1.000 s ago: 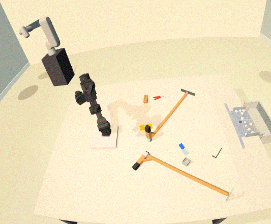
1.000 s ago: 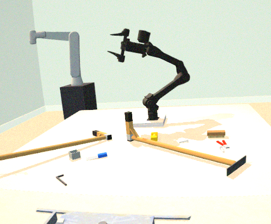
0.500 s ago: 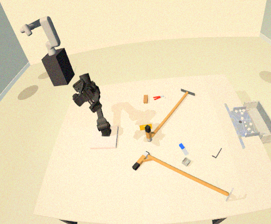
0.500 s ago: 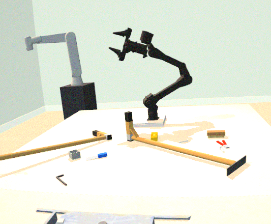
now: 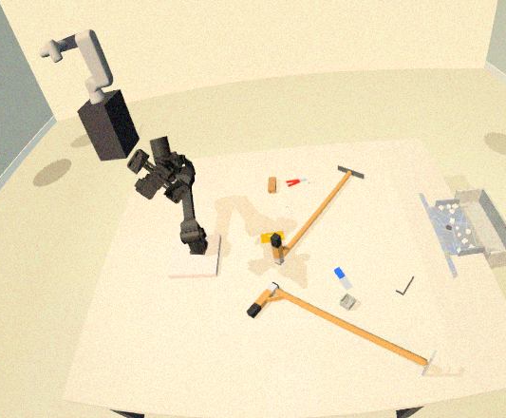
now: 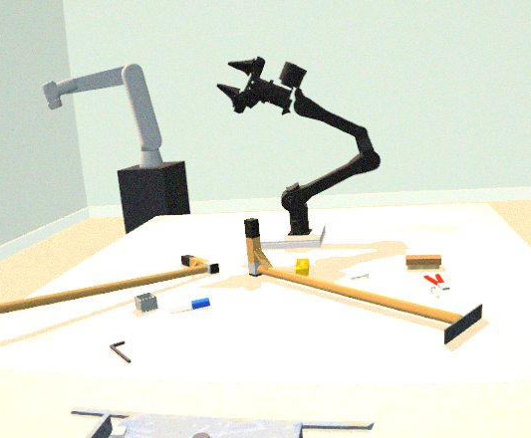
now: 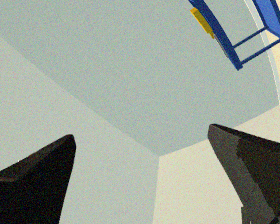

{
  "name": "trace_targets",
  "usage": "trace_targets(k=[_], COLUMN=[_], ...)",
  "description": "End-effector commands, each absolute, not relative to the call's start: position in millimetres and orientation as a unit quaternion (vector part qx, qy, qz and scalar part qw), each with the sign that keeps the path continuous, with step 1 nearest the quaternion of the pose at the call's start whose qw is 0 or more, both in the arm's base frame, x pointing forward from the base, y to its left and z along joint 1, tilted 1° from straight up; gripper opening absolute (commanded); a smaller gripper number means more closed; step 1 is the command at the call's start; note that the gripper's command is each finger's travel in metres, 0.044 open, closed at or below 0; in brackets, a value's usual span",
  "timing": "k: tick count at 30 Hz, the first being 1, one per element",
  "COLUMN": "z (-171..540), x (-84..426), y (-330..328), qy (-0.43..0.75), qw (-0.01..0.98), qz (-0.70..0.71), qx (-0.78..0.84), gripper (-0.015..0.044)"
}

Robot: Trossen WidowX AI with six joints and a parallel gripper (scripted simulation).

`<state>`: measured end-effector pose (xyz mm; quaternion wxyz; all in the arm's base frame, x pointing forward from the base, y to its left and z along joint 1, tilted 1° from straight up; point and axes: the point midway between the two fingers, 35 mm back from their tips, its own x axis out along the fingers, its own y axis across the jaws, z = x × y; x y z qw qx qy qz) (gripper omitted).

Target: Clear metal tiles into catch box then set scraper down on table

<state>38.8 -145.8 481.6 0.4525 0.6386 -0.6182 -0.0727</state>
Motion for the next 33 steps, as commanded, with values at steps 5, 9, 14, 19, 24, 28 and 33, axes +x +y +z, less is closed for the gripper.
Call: trace_targets(k=[5, 9, 14, 19, 24, 28, 33], z=[483, 485, 488, 490, 492, 494, 495], x=[28, 22, 16, 10, 4, 0, -3], y=[-141, -138, -133, -128, -122, -118, -113], qy=[-0.646, -0.657, -0.667, -0.674, -0.676, -0.675, -0.673], qw=[0.398, 0.374, 0.344, 0.316, 0.289, 0.269, 0.252], qz=[-0.005, 0.03, 0.076, 0.122, 0.169, 0.206, 0.239], qx=[0.651, 0.654, 0.656, 0.657, 0.656, 0.655, 0.653], gripper=[0.044, 0.044, 0.044, 0.044, 0.044, 0.044, 0.044])
